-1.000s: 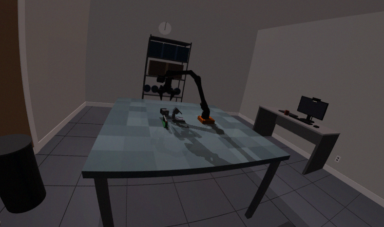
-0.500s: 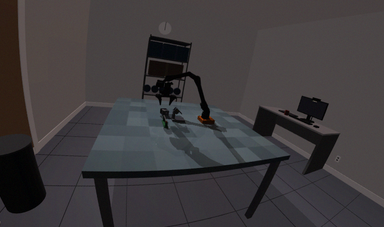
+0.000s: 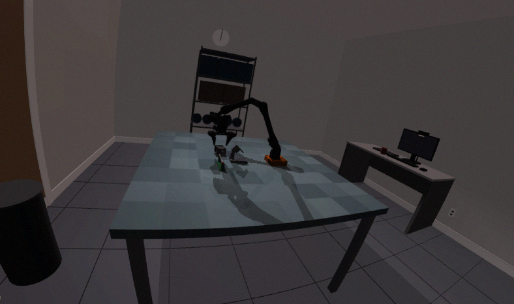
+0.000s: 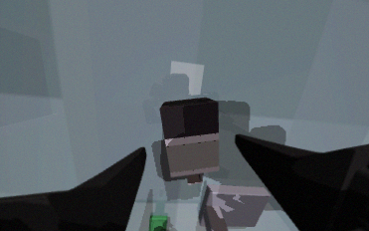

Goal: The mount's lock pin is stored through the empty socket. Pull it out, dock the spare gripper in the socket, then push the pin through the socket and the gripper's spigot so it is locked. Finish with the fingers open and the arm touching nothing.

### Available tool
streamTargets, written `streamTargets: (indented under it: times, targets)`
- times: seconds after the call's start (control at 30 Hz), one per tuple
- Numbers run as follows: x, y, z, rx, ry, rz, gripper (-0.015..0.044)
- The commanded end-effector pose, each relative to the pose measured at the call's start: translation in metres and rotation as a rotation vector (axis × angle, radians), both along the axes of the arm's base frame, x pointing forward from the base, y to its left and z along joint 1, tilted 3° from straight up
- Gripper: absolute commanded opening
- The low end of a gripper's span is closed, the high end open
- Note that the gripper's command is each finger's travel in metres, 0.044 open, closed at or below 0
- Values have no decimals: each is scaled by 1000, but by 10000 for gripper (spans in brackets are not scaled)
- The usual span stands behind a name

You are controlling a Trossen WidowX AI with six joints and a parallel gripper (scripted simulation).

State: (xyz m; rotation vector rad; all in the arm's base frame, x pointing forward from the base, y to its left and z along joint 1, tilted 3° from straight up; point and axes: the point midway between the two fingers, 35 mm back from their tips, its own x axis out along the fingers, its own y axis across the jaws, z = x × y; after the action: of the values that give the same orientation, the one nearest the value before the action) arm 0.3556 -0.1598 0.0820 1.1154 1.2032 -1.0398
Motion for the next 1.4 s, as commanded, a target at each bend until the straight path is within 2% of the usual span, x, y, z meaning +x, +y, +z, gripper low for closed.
streamTargets:
  times: [0.0,0.9,1.13,1.37]
  targets:
    - [0,0,-8,-1,5,-4,440]
    - [1,1,-46,-1,6,-4,440]
    - [1,1,-46,-1,6,-4,256]
    - [1,1,-46,-1,6,-4,210]
